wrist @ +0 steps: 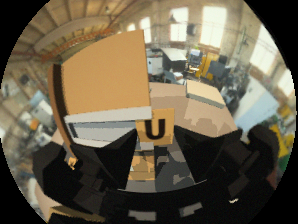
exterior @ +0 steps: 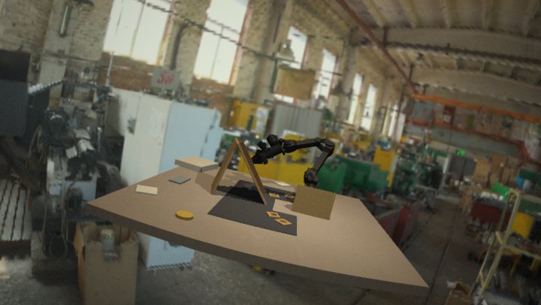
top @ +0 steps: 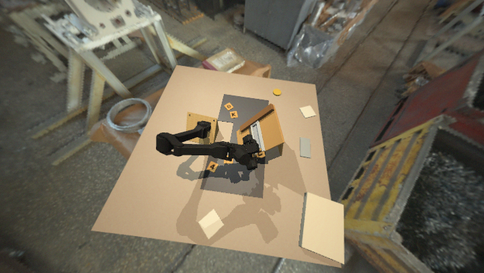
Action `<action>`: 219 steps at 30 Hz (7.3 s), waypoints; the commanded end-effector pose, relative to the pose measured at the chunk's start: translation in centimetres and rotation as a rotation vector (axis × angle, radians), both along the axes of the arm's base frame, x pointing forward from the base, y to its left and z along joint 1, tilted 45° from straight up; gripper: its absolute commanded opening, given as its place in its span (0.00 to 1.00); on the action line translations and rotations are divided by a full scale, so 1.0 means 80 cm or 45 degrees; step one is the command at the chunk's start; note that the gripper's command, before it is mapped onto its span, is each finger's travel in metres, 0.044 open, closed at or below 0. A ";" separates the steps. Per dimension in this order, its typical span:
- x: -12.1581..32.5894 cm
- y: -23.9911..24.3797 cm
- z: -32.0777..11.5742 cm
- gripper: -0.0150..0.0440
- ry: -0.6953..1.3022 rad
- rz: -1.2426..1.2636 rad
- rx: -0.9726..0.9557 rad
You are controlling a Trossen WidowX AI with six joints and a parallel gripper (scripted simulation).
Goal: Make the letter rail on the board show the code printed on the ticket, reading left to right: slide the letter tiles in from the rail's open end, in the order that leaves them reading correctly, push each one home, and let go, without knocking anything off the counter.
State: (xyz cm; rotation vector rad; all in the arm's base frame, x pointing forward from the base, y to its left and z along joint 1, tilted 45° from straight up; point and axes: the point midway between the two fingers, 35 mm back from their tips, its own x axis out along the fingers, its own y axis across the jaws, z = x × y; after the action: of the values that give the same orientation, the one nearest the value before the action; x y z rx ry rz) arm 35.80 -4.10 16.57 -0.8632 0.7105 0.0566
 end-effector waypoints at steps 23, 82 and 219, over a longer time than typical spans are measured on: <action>-0.006 0.010 -0.013 0.25 0.004 -0.006 0.002; -0.021 0.040 -0.044 0.25 0.006 -0.006 0.003; -0.058 0.120 -0.124 0.25 0.008 -0.006 0.008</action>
State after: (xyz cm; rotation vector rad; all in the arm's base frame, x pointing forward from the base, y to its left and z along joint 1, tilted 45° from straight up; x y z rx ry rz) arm 31.25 5.46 6.86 -0.8563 0.7159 0.0613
